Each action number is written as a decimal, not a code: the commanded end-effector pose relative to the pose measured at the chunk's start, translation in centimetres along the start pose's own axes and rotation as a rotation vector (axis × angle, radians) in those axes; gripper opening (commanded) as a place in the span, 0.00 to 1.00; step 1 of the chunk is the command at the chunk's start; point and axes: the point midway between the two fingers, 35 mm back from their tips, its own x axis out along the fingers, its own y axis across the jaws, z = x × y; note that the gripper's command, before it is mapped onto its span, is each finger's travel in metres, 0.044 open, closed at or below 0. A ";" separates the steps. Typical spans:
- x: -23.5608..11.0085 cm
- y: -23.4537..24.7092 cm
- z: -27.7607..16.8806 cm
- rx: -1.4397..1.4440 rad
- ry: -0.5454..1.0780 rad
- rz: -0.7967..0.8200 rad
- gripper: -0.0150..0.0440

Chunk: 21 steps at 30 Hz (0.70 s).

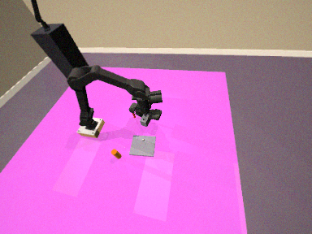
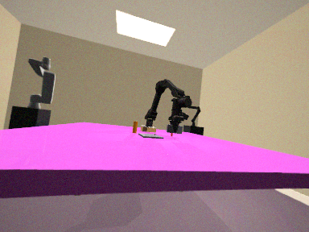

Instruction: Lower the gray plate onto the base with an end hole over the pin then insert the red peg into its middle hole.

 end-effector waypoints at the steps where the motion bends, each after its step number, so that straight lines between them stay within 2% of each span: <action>1: -1.3 -0.2 0.2 0.004 0.001 -0.008 0.25; 21: -7.7 0.4 0.6 0.004 0.000 -0.008 0.25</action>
